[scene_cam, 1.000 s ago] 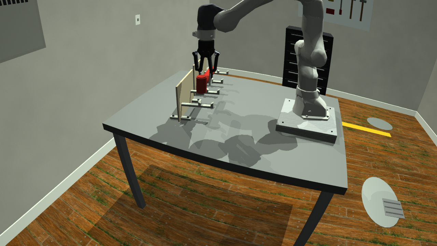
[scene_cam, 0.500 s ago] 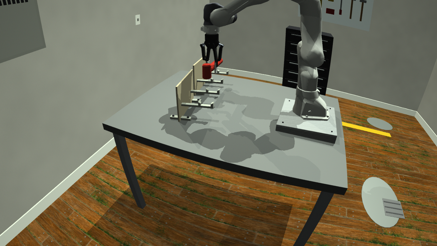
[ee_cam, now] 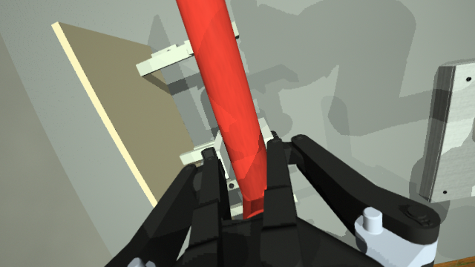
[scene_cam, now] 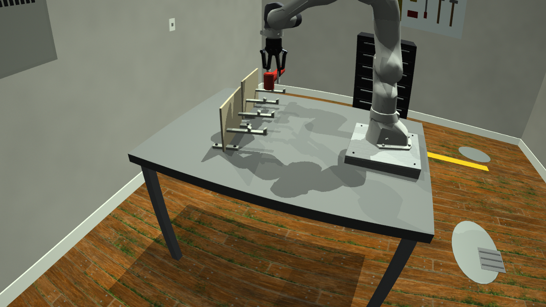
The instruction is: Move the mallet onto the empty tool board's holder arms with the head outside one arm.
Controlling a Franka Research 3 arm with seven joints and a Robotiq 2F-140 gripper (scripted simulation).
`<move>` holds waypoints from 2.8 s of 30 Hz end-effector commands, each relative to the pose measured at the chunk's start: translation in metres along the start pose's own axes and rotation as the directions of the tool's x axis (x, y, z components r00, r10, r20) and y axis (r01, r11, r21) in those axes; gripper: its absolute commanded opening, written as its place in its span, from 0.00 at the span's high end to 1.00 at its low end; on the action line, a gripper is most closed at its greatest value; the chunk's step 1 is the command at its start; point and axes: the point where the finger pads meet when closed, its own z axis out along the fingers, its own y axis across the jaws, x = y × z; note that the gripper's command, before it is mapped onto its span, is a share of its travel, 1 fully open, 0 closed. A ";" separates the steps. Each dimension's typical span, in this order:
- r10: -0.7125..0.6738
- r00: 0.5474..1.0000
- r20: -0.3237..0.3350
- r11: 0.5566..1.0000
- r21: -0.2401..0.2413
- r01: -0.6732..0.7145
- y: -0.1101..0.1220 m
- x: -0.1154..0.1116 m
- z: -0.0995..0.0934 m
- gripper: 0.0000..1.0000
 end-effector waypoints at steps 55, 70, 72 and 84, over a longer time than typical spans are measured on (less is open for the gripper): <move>-0.048 0.999 0.001 0.999 0.004 0.048 -0.001 -0.002 0.036 1.00; -0.049 0.999 0.002 0.999 0.005 0.049 -0.002 -0.003 0.057 1.00; -0.049 0.999 0.003 0.999 0.005 0.049 -0.003 -0.003 0.060 1.00; -0.049 0.999 0.003 0.999 0.005 0.049 -0.003 -0.003 0.074 1.00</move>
